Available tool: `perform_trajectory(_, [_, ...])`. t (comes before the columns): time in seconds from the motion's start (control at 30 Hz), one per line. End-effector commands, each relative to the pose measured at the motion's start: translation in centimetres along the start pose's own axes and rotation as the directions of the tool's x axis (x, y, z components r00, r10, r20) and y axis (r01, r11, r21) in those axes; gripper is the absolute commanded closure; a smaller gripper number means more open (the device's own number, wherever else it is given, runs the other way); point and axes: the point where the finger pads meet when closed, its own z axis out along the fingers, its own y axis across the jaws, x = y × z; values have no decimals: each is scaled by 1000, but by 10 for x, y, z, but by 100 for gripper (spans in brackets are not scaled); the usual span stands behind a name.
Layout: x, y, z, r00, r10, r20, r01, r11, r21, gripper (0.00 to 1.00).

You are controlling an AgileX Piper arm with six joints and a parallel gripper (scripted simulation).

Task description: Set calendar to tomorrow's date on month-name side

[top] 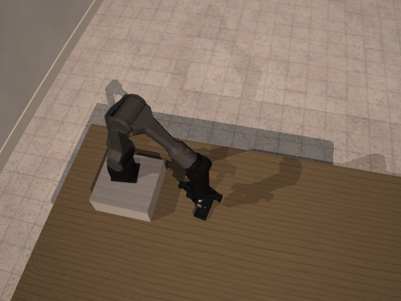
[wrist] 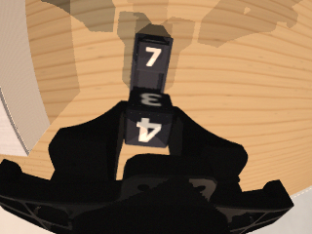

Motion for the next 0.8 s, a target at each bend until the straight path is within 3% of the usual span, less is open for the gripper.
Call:
perform_trajectory(0.0, [0, -1, -9, 1000, -1, 1, 1, 1000, 4, 62])
perform_trajectory(0.2, [0, -1, -23, 1000, -1, 0, 1, 1000, 4, 62])
perform_trajectory(0.6, [-6, -2, -21, 1000, -1, 0, 1, 1000, -1, 62])
perform_trajectory(0.67, [-32, -6, -19, 1000, -1, 0, 1, 1000, 0, 62])
perform_trajectory(0.77, [-95, -6, -15, 1000, -1, 0, 1, 1000, 0, 62])
